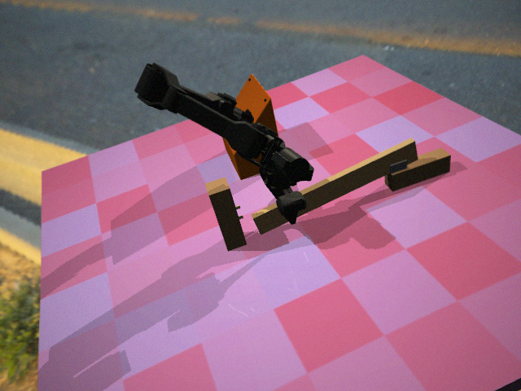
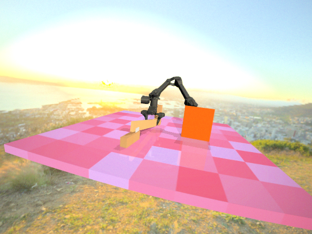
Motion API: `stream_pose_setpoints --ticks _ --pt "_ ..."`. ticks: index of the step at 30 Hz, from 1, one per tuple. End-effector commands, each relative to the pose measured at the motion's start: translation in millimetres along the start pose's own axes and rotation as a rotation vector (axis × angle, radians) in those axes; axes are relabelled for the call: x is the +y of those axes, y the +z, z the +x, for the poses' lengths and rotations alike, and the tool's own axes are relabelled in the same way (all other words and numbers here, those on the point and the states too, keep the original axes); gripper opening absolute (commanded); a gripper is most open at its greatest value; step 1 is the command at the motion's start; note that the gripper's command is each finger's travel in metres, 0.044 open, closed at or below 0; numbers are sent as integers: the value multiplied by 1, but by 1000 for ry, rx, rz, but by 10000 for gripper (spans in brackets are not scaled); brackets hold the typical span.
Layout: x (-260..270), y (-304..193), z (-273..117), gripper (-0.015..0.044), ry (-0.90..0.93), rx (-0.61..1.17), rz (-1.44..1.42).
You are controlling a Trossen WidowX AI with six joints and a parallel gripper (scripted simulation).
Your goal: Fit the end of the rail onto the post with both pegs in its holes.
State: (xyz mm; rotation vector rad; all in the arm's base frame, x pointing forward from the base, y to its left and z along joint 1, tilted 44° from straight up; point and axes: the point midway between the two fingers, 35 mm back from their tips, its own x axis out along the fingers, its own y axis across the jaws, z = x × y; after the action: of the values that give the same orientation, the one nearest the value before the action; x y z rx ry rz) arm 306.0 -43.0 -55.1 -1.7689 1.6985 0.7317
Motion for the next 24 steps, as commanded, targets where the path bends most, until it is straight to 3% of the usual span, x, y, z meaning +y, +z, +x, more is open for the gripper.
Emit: stream_pose_setpoints --ticks 1,6,20,24 --pt "2 -1 7 440 5 5 -2" --pt "3 -1 13 440 5 6 -2" --pt "3 -1 13 72 5 6 -2" --pt "3 -1 13 46 5 6 -2"
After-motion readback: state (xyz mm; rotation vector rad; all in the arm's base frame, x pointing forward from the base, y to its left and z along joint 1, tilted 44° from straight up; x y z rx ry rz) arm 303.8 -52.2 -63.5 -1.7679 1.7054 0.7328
